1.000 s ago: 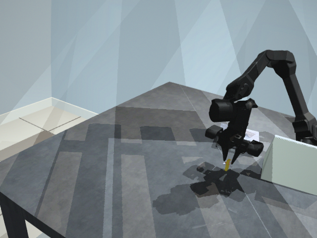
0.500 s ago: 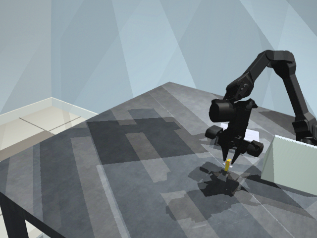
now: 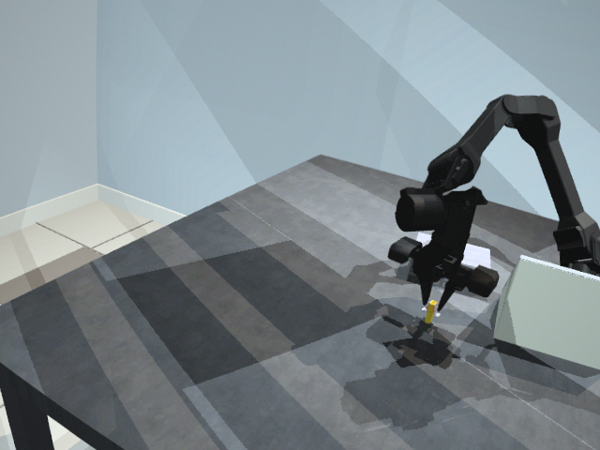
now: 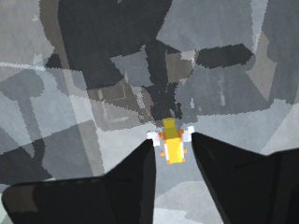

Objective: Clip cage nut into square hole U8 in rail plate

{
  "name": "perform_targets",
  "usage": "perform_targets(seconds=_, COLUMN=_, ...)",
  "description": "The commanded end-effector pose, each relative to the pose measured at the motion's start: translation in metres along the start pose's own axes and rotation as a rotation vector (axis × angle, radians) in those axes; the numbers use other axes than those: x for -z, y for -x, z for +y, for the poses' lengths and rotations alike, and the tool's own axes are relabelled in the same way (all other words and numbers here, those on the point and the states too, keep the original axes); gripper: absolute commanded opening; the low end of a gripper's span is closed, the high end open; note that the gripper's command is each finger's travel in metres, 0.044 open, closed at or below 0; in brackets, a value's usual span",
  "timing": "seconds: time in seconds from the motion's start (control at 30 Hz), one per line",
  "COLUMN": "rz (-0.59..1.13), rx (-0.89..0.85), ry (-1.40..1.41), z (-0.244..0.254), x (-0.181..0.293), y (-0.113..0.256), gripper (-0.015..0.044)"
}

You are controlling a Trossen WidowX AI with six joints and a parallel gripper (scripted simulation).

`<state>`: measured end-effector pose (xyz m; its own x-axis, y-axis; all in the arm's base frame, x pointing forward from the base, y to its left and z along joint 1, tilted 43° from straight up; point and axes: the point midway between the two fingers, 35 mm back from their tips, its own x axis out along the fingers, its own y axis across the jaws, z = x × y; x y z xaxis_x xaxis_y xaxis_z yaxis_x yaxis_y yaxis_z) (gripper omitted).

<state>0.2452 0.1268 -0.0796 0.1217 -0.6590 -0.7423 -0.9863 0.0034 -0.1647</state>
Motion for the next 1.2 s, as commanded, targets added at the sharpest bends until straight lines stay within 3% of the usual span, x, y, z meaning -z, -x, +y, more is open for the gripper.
perform_targets(seconds=0.0, rz=0.005, rx=0.003, ry=0.006, z=-0.0002, x=0.0005, y=-0.0010, gripper=0.0120)
perform_targets(seconds=0.13, rz=0.000, rx=0.000, ry=0.000, z=0.0000, x=0.0000, y=0.0000, gripper=0.0026)
perform_targets(seconds=1.17, rz=0.005, rx=0.003, ry=0.006, z=-0.0001, x=0.0005, y=-0.0014, gripper=0.0026)
